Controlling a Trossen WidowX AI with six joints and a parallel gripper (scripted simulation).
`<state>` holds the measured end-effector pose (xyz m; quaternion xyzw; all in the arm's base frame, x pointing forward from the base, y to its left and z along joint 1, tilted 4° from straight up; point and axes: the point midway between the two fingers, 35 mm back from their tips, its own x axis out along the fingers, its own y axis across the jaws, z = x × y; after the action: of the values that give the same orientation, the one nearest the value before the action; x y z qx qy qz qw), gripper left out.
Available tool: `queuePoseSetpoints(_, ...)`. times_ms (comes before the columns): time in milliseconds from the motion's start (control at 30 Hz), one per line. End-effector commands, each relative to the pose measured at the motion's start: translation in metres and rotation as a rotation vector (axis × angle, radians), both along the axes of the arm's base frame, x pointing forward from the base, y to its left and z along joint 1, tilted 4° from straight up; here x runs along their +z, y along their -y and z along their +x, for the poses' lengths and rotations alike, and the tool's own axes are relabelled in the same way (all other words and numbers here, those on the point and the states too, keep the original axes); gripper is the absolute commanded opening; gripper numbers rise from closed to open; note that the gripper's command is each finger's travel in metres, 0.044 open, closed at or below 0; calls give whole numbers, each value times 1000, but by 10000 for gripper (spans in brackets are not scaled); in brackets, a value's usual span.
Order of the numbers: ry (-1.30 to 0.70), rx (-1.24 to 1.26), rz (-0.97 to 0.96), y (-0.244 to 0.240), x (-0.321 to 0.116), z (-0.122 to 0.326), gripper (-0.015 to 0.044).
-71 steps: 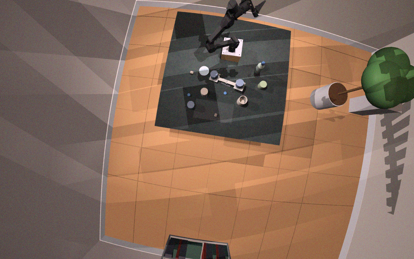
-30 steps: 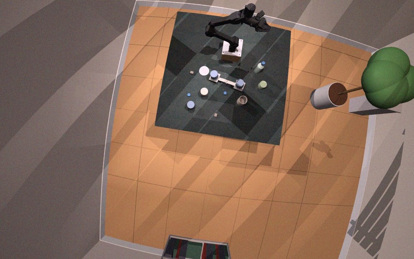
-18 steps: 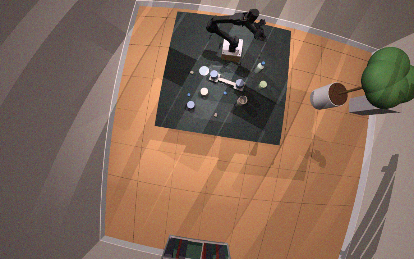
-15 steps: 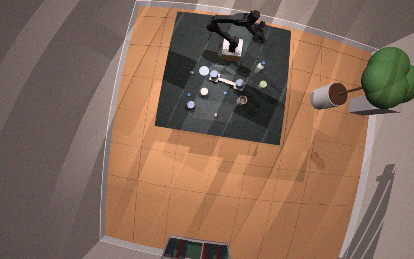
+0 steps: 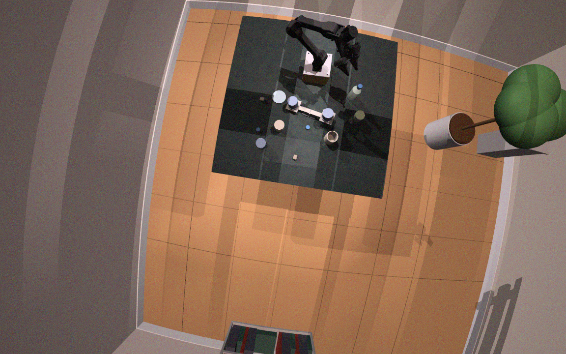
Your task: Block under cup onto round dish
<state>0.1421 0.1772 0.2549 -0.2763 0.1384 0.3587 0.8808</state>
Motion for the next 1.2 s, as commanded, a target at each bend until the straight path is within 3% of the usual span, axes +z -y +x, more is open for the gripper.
queuePoseSetpoints(0,-60,-106,0,9,-14,10,440)
queuePoseSetpoints(600,-284,-676,113,72,-65,45,440)
queuePoseSetpoints(1167,-367,-1186,252,136,-99,52,440)
